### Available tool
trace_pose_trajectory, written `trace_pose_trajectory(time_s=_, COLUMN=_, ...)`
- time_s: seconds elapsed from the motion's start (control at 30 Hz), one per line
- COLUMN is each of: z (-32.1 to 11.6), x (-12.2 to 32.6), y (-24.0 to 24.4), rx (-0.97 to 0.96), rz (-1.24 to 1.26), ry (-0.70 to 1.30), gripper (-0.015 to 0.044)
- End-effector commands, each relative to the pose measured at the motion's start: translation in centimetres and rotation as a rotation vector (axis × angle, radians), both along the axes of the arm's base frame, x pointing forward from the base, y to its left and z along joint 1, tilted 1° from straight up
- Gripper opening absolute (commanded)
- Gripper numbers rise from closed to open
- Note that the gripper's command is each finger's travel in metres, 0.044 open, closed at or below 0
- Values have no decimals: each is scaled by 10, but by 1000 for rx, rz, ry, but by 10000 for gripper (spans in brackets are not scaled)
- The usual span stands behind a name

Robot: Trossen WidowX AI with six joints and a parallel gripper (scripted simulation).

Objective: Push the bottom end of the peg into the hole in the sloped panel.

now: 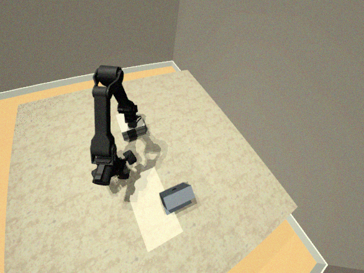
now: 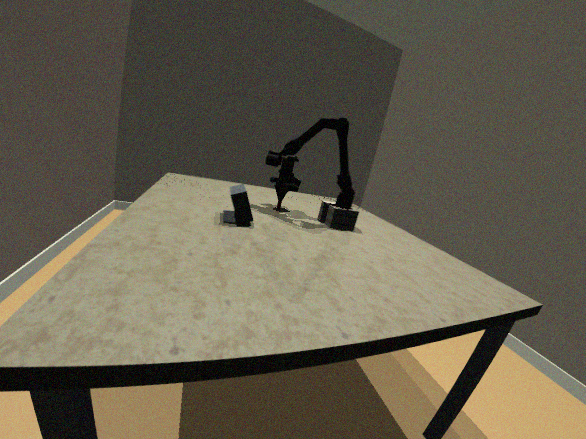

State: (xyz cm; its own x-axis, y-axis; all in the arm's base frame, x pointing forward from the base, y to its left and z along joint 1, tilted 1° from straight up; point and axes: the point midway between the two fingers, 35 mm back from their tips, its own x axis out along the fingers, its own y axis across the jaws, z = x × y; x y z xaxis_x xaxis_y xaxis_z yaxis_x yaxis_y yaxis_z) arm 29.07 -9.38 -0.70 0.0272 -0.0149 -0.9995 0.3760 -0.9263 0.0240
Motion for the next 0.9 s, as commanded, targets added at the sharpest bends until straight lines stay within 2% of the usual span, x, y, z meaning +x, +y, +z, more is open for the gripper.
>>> trace_pose_trajectory(time_s=0.0, z=0, x=0, y=0, rx=0, rz=0, ry=-1, gripper=0)
trace_pose_trajectory(time_s=0.3, z=6, x=1, y=0, rx=-1, rz=0, ry=-1, gripper=0)
trace_pose_trajectory(time_s=0.73, z=73, x=-1, y=2, rx=-4, rz=-3, ry=2, gripper=0)
trace_pose_trajectory(time_s=0.87, z=80, x=-2, y=3, rx=-5, rz=-1, ry=1, gripper=0)
